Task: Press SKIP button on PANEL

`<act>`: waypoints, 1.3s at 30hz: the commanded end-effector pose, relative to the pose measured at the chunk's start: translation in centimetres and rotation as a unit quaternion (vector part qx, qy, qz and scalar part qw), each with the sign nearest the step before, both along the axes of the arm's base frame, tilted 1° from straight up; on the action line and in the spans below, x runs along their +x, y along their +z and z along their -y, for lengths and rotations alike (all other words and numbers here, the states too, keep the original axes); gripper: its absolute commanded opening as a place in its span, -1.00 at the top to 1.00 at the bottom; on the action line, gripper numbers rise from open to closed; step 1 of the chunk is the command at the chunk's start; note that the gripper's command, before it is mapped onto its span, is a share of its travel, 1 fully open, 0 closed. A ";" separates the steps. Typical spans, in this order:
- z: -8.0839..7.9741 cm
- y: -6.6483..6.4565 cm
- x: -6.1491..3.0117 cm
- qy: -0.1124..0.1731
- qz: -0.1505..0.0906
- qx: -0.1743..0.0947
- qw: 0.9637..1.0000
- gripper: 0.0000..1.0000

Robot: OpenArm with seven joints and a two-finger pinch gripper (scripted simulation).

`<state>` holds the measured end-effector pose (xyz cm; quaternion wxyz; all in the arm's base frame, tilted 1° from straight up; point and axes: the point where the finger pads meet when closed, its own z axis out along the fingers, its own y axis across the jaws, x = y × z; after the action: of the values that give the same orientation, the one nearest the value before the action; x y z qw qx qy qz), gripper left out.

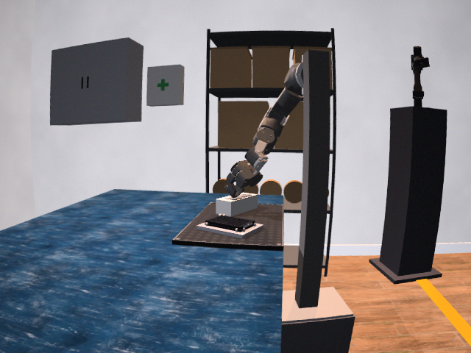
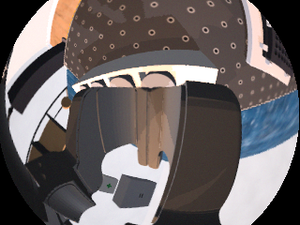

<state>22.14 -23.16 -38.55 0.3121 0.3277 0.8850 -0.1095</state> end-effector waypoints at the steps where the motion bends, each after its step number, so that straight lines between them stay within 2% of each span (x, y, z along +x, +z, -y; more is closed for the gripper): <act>1: -0.1 0.0 0.16 0.002 0.005 0.002 1.000 1.00; 39: -0.1 -0.7 0.22 0.002 0.004 0.003 1.000 1.00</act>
<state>22.24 -23.20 -39.20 0.3142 0.3300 0.8834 -0.1095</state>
